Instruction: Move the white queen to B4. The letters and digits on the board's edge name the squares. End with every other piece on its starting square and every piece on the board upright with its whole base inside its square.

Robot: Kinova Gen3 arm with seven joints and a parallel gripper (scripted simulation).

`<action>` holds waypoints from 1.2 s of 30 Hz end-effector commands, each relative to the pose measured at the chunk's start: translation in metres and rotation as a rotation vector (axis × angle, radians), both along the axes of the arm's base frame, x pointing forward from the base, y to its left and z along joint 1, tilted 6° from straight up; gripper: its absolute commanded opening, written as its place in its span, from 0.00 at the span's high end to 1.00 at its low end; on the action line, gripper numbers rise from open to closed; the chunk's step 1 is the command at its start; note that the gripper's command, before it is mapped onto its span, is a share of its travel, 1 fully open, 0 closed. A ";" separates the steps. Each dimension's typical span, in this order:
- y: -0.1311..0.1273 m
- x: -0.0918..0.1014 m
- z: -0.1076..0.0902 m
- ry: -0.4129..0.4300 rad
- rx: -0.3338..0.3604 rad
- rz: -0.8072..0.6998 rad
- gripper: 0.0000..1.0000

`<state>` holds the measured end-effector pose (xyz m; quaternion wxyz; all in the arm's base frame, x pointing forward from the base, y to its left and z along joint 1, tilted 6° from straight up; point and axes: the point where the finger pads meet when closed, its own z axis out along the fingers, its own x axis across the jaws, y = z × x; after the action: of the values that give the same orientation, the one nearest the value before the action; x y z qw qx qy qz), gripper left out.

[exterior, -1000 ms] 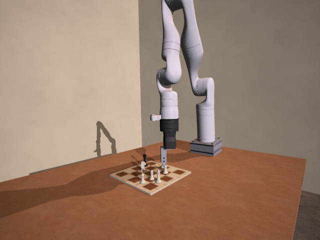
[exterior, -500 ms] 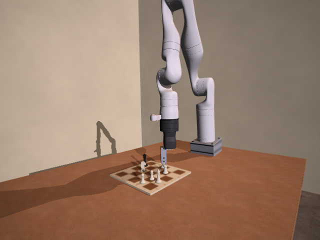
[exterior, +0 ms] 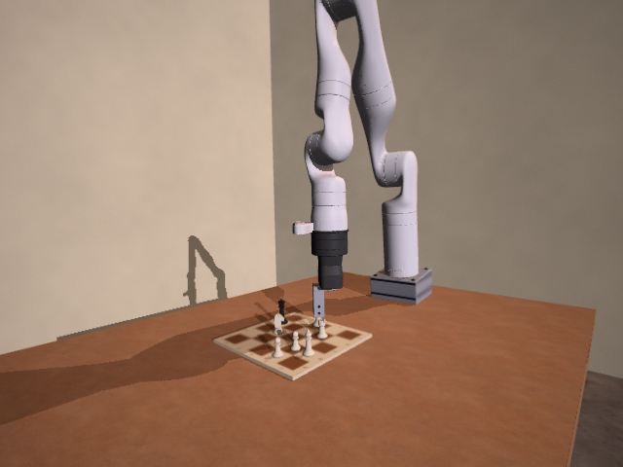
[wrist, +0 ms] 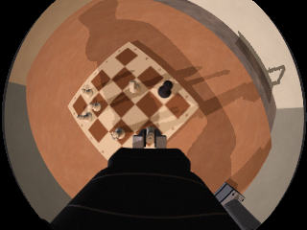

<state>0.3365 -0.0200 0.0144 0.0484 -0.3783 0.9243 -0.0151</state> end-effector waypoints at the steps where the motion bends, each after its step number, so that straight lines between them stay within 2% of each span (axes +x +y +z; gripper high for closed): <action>1: 0.001 0.001 0.002 -0.004 0.000 0.001 1.00; 7: 0.000 0.000 0.009 -0.004 0.000 0.001 1.00; 17: 0.000 -0.002 0.036 -0.004 0.000 0.001 1.00; 19: 0.000 -0.002 0.036 -0.004 0.000 0.001 1.00; 31: 0.000 -0.007 0.078 -0.004 0.000 0.001 1.00; 36: 0.000 -0.008 0.086 -0.004 0.000 0.001 1.00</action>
<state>0.3247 -0.0235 0.0946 0.0416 -0.3759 0.9256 -0.0148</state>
